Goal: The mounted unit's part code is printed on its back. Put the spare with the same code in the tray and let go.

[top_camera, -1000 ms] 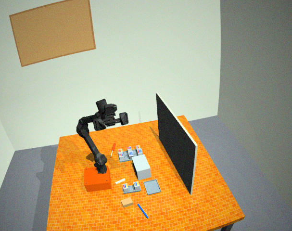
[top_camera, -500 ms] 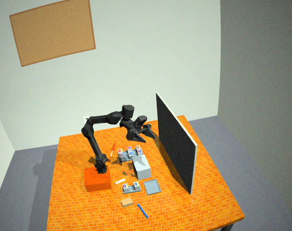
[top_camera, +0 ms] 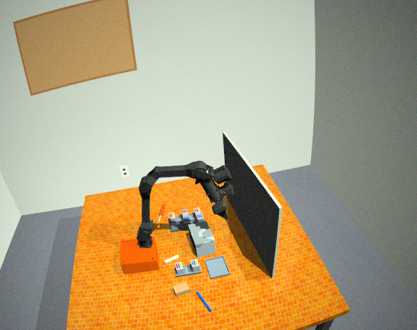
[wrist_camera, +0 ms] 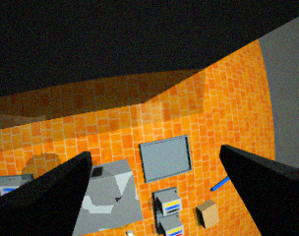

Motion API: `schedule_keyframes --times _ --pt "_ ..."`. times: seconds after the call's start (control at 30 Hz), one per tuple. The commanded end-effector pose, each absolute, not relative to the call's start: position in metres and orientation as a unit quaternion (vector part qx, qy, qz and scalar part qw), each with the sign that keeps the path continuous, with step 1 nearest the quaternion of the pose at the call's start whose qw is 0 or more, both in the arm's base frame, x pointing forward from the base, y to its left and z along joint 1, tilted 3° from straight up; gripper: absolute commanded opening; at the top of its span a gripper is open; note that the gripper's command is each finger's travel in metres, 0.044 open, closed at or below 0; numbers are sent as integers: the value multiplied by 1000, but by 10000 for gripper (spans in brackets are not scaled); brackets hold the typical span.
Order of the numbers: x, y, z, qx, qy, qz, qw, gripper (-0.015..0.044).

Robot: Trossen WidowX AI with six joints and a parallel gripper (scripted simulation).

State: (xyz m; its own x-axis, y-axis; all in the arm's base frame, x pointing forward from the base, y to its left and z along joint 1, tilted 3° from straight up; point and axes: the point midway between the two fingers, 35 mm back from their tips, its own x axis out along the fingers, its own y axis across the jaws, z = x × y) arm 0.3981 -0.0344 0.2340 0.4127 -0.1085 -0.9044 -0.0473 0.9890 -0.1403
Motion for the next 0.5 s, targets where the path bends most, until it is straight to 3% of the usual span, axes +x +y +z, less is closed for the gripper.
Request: schedule_keyframes --times 0.0,0.1,0.47 --pt "385 10 202 -64 622 49 779 440" --pt "371 40 183 -60 678 91 727 440" --pt "369 42 181 -60 682 93 723 440"
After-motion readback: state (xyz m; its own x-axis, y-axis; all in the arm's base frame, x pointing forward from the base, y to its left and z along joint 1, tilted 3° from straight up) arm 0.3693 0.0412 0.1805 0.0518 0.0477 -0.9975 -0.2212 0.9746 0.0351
